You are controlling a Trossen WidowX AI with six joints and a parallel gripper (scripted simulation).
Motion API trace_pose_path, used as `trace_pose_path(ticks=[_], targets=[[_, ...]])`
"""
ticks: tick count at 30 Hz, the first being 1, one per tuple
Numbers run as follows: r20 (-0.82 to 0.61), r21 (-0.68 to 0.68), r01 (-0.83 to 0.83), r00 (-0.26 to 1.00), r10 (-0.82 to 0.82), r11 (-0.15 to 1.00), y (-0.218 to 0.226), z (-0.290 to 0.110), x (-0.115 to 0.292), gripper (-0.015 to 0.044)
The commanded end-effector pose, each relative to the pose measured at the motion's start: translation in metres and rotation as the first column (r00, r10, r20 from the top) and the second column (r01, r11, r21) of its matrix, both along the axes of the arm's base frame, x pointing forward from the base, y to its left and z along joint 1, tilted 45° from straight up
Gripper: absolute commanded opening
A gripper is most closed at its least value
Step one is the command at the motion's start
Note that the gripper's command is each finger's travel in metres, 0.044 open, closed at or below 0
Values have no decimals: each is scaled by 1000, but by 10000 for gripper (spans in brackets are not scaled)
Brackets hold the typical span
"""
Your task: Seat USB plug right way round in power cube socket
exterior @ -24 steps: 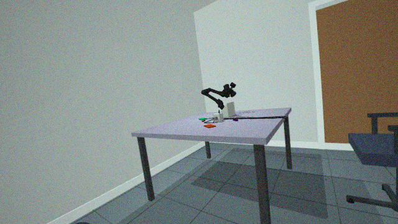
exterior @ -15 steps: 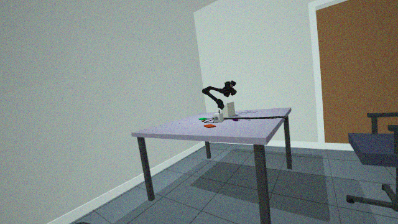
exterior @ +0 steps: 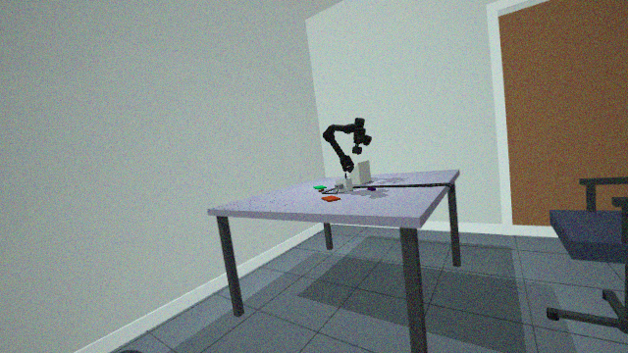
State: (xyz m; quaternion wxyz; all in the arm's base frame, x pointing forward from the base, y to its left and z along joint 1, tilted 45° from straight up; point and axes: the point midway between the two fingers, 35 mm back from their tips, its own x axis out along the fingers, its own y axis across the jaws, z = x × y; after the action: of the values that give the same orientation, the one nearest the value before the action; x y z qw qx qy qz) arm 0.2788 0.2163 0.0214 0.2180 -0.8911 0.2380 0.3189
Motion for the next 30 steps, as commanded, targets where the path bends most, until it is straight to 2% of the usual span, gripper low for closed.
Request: trace_pose_path(ticks=[1, 7, 12, 30], targets=[[-140, -25, 332, 933, -333, 943, -46, -24, 33, 440], [-205, -114, 688, 690, -694, 717, -99, -29, 52, 440], [-195, -212, 856, 435, -879, 471, -139, -23, 56, 440], [-193, -216, 861, 425, -884, 461, -144, -25, 57, 440]])
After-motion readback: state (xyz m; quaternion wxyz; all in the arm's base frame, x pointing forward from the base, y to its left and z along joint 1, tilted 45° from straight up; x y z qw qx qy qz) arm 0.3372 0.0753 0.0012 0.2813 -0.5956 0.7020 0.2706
